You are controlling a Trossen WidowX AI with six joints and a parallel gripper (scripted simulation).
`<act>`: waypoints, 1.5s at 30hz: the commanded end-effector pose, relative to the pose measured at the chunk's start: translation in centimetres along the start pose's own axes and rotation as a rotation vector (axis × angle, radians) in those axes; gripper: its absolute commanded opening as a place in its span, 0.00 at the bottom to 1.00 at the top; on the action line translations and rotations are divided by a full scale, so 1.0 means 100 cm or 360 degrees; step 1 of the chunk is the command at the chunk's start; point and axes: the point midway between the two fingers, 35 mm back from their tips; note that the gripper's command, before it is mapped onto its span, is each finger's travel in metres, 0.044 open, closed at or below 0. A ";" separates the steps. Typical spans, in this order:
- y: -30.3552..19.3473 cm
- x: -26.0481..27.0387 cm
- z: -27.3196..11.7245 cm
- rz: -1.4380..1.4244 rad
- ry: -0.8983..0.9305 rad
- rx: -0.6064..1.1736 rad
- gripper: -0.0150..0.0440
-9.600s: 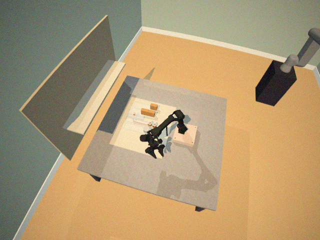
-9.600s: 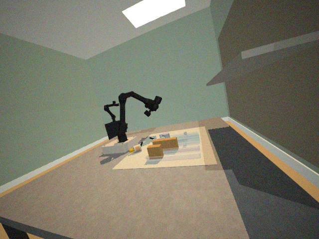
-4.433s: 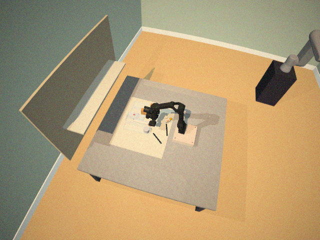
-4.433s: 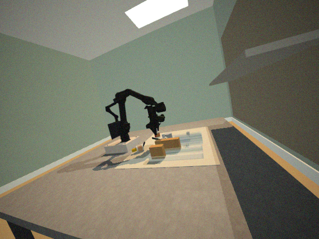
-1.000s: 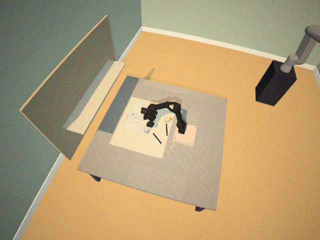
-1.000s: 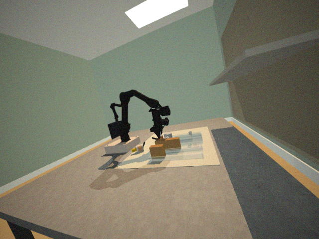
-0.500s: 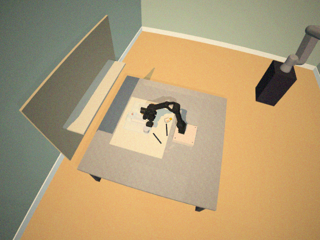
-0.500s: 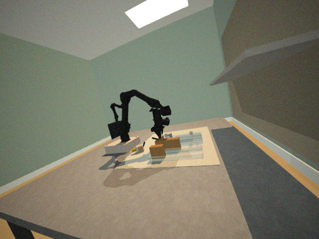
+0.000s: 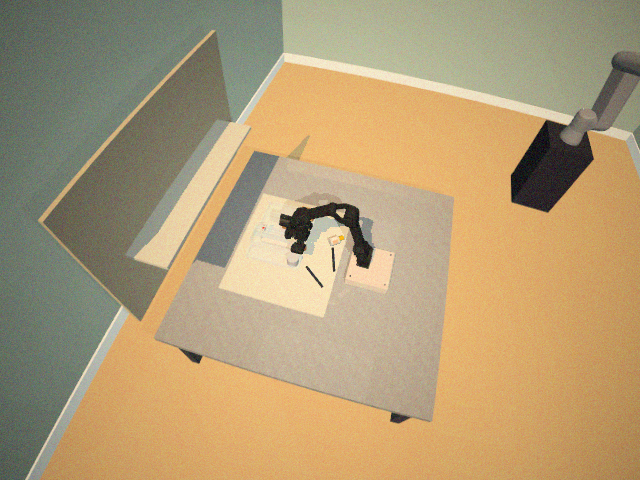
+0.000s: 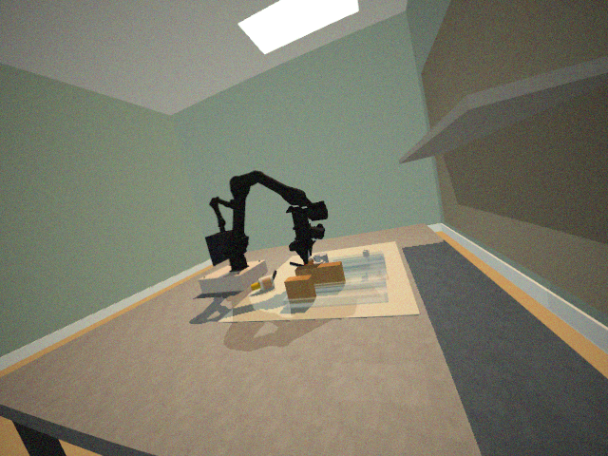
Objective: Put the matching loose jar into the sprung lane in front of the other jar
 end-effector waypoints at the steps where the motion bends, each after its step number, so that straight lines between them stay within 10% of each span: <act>1: 0.012 0.002 -0.007 -0.0001 0.0009 -0.0061 0.25; 45: 0.021 0.004 -0.008 -0.0001 0.0009 -0.0063 0.25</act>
Point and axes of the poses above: the point midway between the two fingers, 35 mm back from their tips, its own z axis out along the fingers, its own x axis across the jaws, y = z × x, and after that the axes turned 12 degrees about z, right-handed
